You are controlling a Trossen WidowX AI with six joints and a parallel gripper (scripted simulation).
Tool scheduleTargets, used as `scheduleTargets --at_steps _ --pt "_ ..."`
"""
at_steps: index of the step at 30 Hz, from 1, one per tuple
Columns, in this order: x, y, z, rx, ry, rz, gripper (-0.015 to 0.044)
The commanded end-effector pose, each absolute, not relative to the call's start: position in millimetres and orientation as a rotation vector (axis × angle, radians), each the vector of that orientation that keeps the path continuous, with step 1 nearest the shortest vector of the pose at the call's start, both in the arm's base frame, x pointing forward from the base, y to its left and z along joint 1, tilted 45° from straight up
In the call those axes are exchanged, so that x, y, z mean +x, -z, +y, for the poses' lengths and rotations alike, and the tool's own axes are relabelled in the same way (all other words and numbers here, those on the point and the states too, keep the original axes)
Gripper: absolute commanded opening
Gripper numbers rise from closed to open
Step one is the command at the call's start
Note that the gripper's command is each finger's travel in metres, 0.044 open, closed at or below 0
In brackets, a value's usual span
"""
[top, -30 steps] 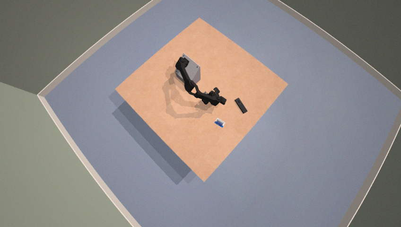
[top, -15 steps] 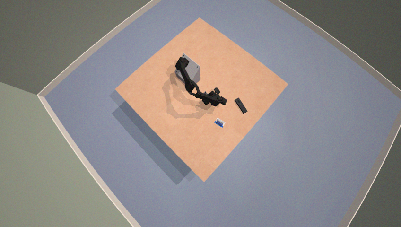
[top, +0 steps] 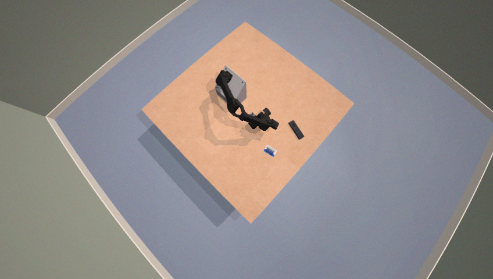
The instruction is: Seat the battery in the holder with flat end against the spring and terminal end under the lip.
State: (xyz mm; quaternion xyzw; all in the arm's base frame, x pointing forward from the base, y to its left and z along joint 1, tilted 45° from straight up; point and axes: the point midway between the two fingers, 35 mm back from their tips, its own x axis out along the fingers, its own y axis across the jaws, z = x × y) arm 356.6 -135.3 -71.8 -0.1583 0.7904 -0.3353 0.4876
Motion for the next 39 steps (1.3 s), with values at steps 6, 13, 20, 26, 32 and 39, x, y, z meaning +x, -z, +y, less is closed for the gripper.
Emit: scheduleTargets --at_steps 6,13,20,26,32,39 --pt "359.9 75.3 -135.5 -0.388 0.798 1.876 0.0065" --pt "359.9 77.1 -135.4 -0.394 0.781 1.854 0.0065" --pt "359.5 78.5 -135.2 -0.401 0.761 1.835 0.0065" --pt "359.2 79.8 -135.2 -0.406 0.747 1.816 0.0065" --pt "358.9 80.9 -135.6 -0.409 0.736 1.797 0.0065" --pt "358.6 81.9 -136.0 -0.412 0.723 1.773 0.0065"
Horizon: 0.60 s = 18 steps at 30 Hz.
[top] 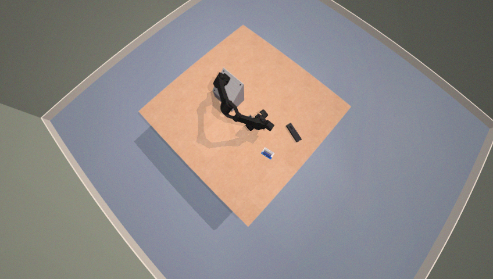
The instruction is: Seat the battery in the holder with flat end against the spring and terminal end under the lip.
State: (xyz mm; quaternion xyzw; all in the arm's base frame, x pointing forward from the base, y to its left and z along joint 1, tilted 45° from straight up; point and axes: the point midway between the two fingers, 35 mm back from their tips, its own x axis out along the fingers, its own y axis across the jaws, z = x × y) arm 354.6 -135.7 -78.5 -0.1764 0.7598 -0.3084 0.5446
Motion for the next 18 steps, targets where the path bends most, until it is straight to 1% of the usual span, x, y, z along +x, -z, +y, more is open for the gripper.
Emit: scheduleTargets --at_steps 1,18 --pt "358.5 82.0 -136.1 -0.413 0.721 1.77 0.0065" --pt "356.1 83.7 -138.1 -0.428 0.694 1.716 0.0065"
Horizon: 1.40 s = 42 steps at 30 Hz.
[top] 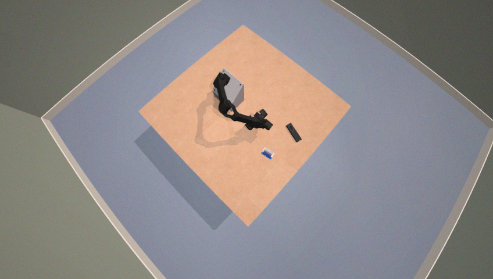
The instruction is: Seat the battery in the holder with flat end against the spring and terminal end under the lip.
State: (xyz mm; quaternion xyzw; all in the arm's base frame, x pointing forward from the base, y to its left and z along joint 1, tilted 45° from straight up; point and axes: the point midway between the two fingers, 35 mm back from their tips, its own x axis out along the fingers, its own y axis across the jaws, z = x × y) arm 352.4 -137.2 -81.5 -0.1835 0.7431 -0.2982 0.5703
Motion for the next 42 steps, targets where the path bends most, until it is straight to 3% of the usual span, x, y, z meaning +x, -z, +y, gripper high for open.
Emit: scheduleTargets --at_steps 1,42 --pt "355.9 83.8 -138.2 -0.429 0.692 1.712 0.0065" --pt "346.5 82.1 -142.4 -0.465 0.631 1.581 0.0065"
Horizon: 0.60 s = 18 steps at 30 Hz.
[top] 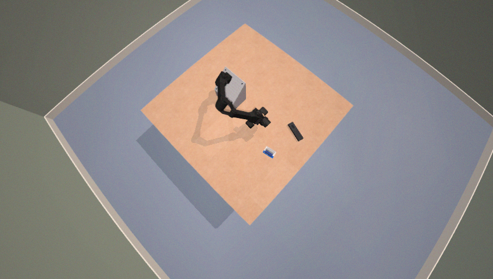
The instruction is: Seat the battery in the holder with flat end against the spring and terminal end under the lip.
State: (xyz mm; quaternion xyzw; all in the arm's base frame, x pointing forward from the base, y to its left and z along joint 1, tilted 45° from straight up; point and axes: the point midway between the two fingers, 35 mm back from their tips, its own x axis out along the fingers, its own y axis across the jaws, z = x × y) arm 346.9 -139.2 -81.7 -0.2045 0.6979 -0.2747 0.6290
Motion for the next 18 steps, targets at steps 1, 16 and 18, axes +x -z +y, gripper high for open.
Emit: scheduleTargets --at_steps 1,16,18 --pt "346.3 82.0 -142.5 -0.466 0.63 1.578 0.0065" --pt "343.1 81.8 -143.9 -0.48 0.608 1.524 0.0065" --pt "342.7 81.7 -144.1 -0.482 0.605 1.516 0.0065"
